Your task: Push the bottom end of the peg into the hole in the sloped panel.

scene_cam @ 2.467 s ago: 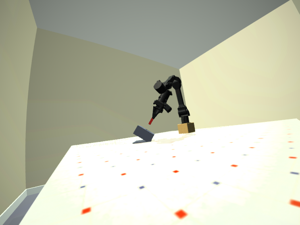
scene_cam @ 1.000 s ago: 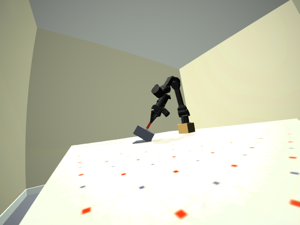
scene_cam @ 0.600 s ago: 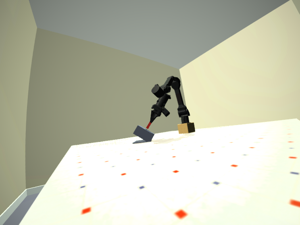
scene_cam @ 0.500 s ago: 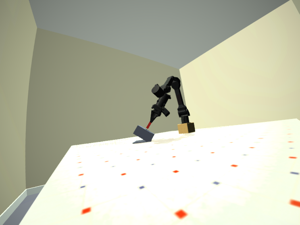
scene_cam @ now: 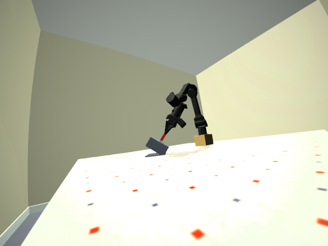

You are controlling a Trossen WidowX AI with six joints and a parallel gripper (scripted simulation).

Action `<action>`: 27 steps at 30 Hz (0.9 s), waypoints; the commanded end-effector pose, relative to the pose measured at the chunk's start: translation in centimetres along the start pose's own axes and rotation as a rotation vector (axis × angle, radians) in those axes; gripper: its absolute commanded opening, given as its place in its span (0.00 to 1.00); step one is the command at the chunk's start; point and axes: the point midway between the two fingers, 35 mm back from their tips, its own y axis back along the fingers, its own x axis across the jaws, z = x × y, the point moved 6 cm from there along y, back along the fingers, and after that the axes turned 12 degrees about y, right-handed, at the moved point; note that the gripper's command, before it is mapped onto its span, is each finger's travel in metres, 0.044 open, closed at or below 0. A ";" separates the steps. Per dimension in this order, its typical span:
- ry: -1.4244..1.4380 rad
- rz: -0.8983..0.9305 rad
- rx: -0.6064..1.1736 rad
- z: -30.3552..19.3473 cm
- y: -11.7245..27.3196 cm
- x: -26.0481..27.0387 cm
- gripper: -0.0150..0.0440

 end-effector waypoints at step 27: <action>-0.001 0.006 -0.004 0.2 -0.9 0.2 0.25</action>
